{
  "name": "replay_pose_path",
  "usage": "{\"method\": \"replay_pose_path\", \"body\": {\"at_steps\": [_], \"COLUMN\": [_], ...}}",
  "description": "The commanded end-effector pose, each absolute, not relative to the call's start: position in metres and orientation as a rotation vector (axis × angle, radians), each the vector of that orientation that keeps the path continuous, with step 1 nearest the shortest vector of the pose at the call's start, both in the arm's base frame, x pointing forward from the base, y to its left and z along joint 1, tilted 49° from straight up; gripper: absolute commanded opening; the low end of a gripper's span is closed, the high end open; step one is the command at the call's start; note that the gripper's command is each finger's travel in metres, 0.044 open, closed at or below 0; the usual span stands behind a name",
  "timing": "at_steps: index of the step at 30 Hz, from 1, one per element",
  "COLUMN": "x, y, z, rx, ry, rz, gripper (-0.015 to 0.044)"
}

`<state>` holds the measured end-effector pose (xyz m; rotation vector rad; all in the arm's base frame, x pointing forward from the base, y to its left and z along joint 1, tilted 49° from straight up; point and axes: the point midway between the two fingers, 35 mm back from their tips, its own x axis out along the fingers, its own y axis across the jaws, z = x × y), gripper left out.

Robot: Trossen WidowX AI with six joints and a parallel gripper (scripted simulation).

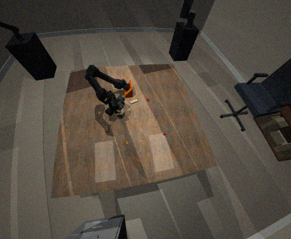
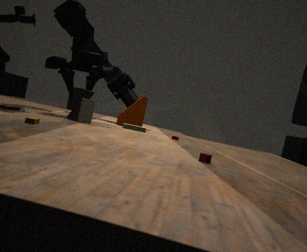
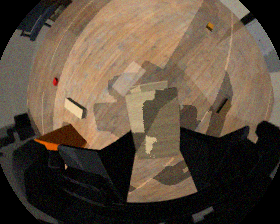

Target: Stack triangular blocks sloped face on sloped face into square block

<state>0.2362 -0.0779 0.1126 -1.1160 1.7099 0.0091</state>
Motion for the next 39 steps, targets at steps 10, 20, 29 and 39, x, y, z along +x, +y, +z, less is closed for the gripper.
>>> {"method": "replay_pose_path", "body": {"at_steps": [10,20,29,39], "x": [0.2342,0.2351,0.2351,0.2363], "y": [-0.0799,-0.0803,-0.0804,-0.0825], "z": [0.1123,0.1126,0.1126,0.1091], "rx": [-1.136,-1.140,-1.145,-1.145], "ry": [1.713,1.713,1.714,1.713], "rz": [0.019,0.020,0.022,0.022], "gripper": [0.0000,0.0000,0.0000,0.0000]}}
